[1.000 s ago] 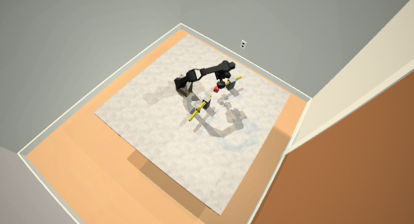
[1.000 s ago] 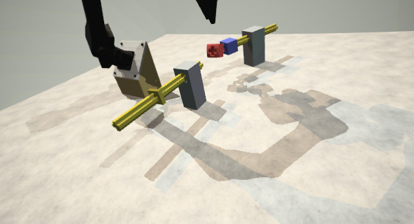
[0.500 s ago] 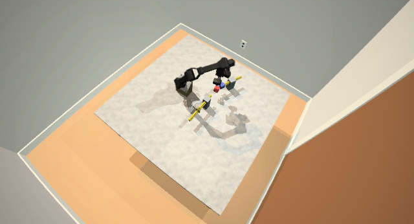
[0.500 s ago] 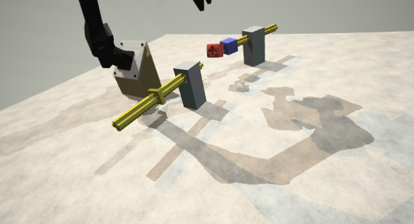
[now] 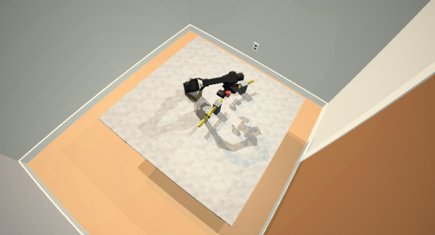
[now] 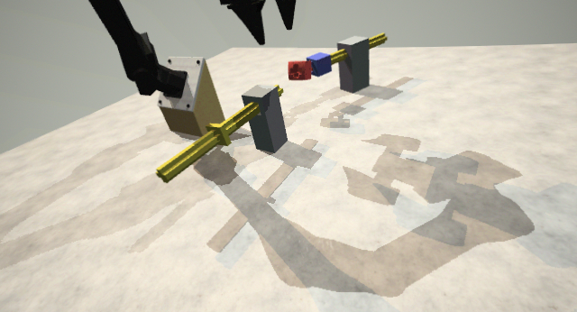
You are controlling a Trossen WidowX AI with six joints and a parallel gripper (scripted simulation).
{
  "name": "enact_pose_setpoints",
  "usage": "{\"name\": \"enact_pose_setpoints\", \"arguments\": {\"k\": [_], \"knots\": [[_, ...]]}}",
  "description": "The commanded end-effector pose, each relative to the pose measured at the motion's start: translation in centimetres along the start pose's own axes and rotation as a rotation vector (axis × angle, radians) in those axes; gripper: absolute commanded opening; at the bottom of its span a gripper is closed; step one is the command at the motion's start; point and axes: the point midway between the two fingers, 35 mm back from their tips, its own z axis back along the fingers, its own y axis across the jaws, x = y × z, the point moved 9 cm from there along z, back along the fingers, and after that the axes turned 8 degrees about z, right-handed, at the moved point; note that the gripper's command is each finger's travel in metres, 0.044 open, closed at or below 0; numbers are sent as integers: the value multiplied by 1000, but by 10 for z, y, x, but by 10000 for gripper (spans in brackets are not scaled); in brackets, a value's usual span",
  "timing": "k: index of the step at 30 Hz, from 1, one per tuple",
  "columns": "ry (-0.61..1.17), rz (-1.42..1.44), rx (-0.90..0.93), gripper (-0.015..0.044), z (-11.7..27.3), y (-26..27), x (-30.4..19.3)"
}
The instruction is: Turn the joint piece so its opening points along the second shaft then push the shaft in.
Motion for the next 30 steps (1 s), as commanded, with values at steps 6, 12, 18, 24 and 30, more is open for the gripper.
{"name": "enact_pose_setpoints", "arguments": {"k": [6, 12, 18, 24, 30], "knots": [[-10, -140, -24, 440, -3, 1, -2], [-13, -301, -47, 440, -6, 4, -2], [-22, -462, -70, 440, -8, 7, -2], [-34, -623, -91, 440, -11, 10, -2], [-51, -784, -111, 440, -14, 13, -2]]}}
